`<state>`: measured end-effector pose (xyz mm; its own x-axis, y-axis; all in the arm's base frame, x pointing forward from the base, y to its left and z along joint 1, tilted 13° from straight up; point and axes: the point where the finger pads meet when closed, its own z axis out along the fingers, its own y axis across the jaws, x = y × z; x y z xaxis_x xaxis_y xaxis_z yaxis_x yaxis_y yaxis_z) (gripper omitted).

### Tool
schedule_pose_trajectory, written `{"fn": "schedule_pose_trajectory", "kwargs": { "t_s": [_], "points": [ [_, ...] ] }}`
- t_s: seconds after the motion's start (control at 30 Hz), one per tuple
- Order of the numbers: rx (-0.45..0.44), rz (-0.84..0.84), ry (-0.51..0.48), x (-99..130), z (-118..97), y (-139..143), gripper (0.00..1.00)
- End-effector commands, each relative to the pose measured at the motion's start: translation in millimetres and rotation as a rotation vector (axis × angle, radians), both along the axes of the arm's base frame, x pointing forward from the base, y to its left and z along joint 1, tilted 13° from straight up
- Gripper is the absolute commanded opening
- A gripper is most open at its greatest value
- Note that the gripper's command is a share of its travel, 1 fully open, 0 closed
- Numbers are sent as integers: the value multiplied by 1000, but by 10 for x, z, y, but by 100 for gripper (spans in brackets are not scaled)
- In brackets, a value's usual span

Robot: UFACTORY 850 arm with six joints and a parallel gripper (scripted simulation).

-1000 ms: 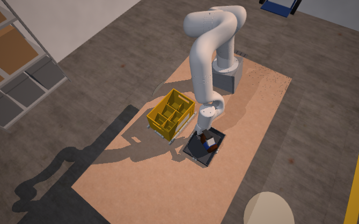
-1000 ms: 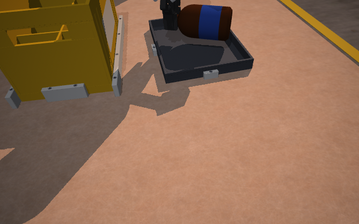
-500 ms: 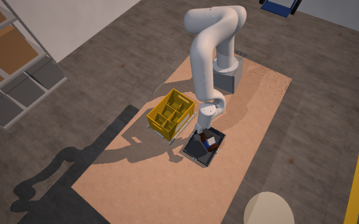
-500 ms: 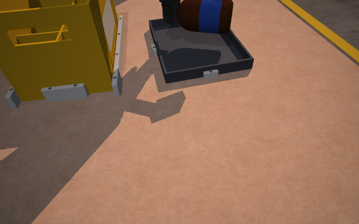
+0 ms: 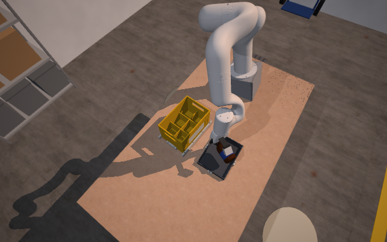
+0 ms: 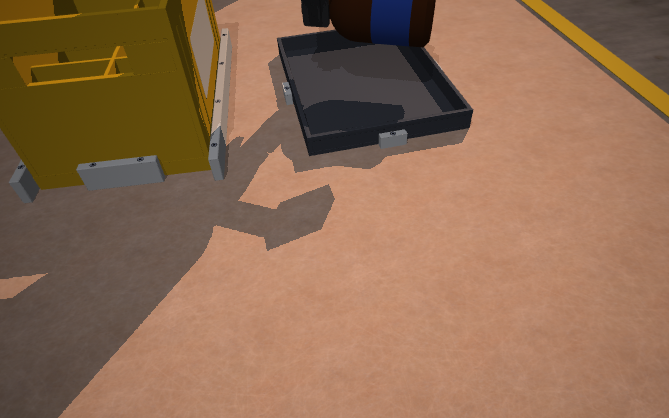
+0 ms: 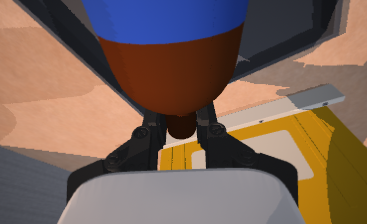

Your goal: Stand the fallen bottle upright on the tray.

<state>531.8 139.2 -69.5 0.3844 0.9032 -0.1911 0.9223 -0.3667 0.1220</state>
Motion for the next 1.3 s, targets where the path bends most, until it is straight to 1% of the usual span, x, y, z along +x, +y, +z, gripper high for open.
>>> {"fn": "schedule_pose_trajectory", "kwargs": {
  "t_s": [0.0, 0.43, 0.5, 1.0, 1.07, 1.27],
  "points": [
    [1, 0, -1, 5, 56, 15, 0],
    [1, 0, -1, -5, 283, 67, 0],
    [1, 0, -1, -5, 283, 67, 0],
    [1, 0, -1, -16, 546, 127, 0],
    [1, 0, -1, -16, 546, 127, 0],
    [1, 0, -1, -20, 643, 149, 0]
  ]
}}
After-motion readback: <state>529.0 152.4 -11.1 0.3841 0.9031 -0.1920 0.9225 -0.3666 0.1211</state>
